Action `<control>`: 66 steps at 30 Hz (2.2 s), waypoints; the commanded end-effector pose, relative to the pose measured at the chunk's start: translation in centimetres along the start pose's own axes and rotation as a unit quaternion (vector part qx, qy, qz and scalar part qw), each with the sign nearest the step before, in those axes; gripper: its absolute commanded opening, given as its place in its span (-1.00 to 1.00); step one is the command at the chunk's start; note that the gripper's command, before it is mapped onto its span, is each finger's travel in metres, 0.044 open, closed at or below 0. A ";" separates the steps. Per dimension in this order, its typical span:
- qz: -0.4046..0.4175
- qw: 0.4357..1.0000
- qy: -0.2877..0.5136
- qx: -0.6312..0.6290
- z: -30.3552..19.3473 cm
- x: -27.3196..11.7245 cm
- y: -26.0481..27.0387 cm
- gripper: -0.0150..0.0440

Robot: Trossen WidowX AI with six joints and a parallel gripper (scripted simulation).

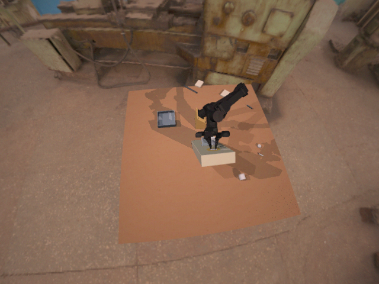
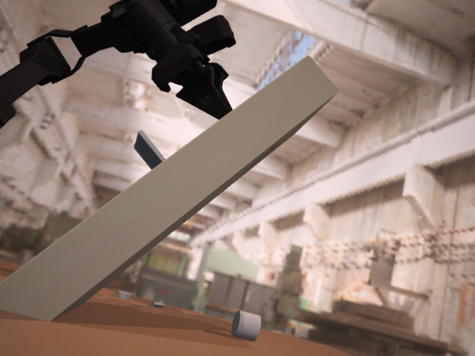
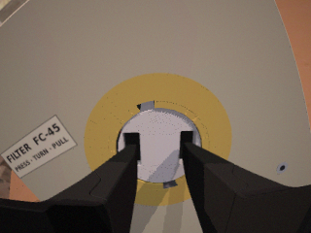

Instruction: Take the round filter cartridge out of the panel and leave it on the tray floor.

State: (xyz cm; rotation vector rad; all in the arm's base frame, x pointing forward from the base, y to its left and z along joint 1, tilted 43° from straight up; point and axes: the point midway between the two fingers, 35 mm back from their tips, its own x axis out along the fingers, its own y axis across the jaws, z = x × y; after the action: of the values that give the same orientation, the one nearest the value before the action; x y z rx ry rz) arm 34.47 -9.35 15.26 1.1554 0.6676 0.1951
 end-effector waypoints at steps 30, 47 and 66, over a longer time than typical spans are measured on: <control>-0.002 1.000 -0.001 0.002 0.0 1.0 -0.1 -0.10; -0.002 1.000 -0.001 0.002 0.0 1.6 -0.1 -0.10; 0.003 1.000 -0.003 0.003 0.2 1.2 0.0 -0.30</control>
State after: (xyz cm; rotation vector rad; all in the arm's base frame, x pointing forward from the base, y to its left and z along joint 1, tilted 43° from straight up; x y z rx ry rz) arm 35.53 -8.98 14.86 1.1657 0.6591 0.1938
